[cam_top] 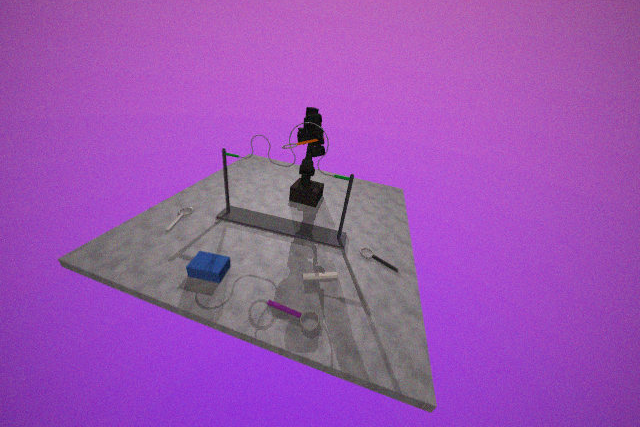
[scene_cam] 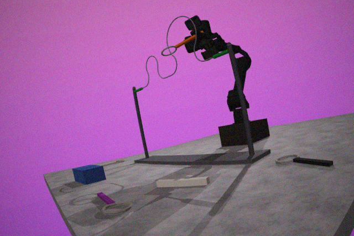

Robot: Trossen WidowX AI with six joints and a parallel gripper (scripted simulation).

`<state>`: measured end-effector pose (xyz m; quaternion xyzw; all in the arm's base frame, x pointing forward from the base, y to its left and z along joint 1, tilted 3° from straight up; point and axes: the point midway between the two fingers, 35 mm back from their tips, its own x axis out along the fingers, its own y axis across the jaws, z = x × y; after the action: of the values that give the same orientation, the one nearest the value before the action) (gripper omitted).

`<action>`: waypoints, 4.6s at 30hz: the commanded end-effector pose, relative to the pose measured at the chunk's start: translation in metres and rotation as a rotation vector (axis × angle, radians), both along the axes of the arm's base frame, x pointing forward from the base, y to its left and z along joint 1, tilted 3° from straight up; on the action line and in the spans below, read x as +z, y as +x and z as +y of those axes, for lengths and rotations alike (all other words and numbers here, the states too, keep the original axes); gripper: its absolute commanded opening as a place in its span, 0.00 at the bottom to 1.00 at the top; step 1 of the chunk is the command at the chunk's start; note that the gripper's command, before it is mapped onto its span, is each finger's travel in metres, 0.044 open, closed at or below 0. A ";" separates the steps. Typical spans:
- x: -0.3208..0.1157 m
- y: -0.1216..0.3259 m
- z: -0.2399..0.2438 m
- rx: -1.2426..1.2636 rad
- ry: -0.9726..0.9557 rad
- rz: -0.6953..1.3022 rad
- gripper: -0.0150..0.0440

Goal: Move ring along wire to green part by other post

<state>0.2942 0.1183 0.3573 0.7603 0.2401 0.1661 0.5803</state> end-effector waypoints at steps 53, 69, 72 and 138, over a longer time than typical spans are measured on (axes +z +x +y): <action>-0.011 -0.001 0.002 0.023 -0.427 -0.041 0.00; -0.015 -0.001 0.001 0.028 -0.551 -0.050 0.00; -0.016 -0.001 0.000 0.029 -0.575 -0.051 0.00; -0.035 -0.001 -0.013 0.055 -1.228 -0.098 0.00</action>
<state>0.2929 0.1073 0.3203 0.2954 0.2885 0.0515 0.9093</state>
